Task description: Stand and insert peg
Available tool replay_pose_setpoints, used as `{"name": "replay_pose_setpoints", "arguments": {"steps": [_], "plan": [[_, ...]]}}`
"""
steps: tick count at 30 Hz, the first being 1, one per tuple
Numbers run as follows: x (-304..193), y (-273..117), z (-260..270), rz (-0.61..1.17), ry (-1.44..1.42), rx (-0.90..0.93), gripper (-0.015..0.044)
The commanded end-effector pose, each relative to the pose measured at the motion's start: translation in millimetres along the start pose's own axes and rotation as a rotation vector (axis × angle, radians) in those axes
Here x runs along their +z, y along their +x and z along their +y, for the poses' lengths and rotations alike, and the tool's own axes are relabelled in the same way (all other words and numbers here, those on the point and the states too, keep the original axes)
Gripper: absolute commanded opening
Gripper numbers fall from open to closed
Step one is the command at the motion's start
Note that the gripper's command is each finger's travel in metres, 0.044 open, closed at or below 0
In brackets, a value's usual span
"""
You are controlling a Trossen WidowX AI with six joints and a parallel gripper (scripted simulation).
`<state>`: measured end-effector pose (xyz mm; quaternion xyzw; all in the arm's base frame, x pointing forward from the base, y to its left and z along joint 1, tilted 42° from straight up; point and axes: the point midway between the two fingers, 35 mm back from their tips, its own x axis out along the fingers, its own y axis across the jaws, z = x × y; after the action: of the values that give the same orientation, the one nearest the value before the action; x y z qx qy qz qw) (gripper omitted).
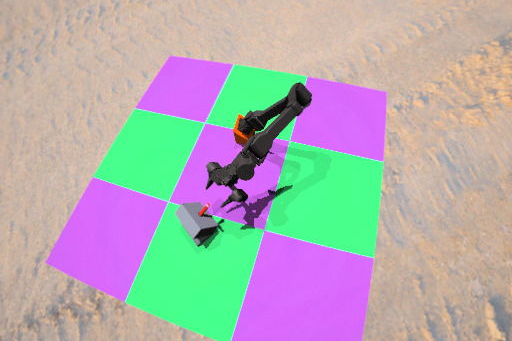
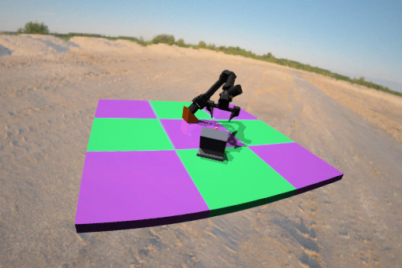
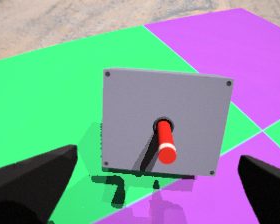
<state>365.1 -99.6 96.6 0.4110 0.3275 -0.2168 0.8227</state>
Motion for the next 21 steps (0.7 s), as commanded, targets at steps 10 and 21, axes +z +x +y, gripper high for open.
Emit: {"name": "replay_pose_setpoints", "arguments": {"steps": [10, 21], "plan": [[-0.2, -13.0, -0.3, 0.007, -0.004, -0.001, 0.0440], [0.4, -21.0, -0.1, 0.007, -0.004, -0.001, 0.0440]]}}
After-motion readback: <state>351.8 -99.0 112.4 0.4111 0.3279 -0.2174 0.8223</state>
